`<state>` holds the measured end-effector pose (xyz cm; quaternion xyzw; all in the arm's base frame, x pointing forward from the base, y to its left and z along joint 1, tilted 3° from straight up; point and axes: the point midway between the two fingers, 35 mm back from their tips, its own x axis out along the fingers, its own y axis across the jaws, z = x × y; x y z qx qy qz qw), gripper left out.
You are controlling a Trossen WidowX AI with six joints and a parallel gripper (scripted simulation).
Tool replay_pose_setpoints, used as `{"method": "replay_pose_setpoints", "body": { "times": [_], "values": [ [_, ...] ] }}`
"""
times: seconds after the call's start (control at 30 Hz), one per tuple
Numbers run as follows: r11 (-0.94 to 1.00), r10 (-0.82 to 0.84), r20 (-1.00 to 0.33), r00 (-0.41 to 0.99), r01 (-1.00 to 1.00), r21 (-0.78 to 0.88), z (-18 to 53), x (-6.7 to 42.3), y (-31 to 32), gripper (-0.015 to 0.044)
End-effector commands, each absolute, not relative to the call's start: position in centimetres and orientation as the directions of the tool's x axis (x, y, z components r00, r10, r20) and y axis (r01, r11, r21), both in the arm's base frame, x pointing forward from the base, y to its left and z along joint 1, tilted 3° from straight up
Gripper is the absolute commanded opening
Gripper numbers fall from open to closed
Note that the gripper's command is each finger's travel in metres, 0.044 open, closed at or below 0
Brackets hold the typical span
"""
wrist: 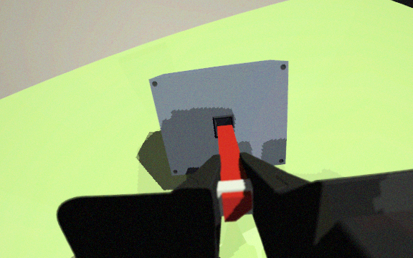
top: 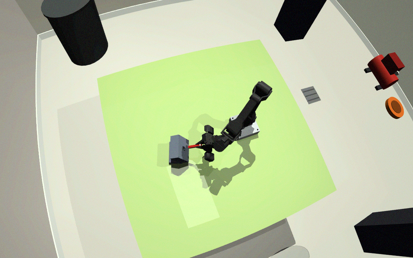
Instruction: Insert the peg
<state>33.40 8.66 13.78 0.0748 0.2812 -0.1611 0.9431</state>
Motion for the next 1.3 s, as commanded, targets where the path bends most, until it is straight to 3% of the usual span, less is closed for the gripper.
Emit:
{"method": "replay_pose_setpoints", "body": {
  "times": [0.0, 1.27],
  "values": [
    [0.940, -0.264, -0.560, 0.785, 0.340, 0.033, 13.0, 33.4, 8.6, 0.0000],
    [0.938, -0.261, -0.553, 0.792, 0.343, 0.049, 11.9, 35.4, 7.9, 0.0000]
  ]
}}
